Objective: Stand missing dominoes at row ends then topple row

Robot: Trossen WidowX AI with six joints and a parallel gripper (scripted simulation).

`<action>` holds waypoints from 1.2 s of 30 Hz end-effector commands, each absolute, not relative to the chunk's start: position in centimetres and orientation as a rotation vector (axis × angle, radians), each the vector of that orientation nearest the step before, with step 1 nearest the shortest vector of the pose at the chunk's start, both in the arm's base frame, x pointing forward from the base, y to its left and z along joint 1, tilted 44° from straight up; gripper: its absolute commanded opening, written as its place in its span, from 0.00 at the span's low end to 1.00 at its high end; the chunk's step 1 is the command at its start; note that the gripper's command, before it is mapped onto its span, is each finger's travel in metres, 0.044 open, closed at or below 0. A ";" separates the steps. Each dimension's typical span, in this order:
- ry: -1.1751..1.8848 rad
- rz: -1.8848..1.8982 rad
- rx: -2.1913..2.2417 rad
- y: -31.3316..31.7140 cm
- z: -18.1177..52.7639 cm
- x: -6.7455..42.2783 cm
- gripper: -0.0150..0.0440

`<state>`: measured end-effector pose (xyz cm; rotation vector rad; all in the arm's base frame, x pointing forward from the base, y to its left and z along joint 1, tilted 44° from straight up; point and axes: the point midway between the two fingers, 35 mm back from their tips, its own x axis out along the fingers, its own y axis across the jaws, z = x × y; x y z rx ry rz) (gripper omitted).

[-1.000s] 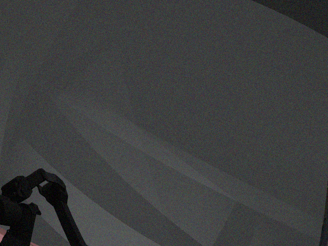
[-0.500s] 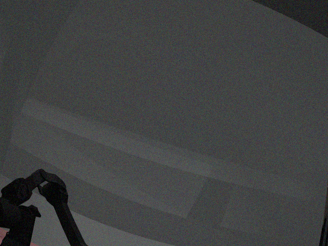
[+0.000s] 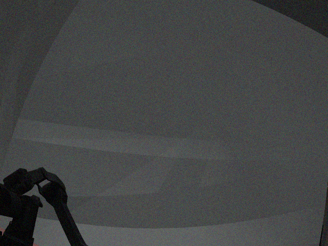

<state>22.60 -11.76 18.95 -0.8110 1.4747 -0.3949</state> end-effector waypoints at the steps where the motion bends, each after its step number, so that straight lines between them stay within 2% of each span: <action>1: 1.374 -0.379 -0.803 -8.4 22.7 22.4 0.44; 6: 1.274 -0.356 -0.797 -4.7 26.5 20.9 0.44; 12: 1.284 -0.337 -0.809 -4.0 26.3 21.4 0.44; 21: 1.468 -0.120 -0.992 5.0 19.2 27.0 0.44; 29: 1.621 0.008 -1.186 13.0 10.7 27.4 0.44; 36: 1.633 0.015 -1.204 13.5 9.7 27.4 0.44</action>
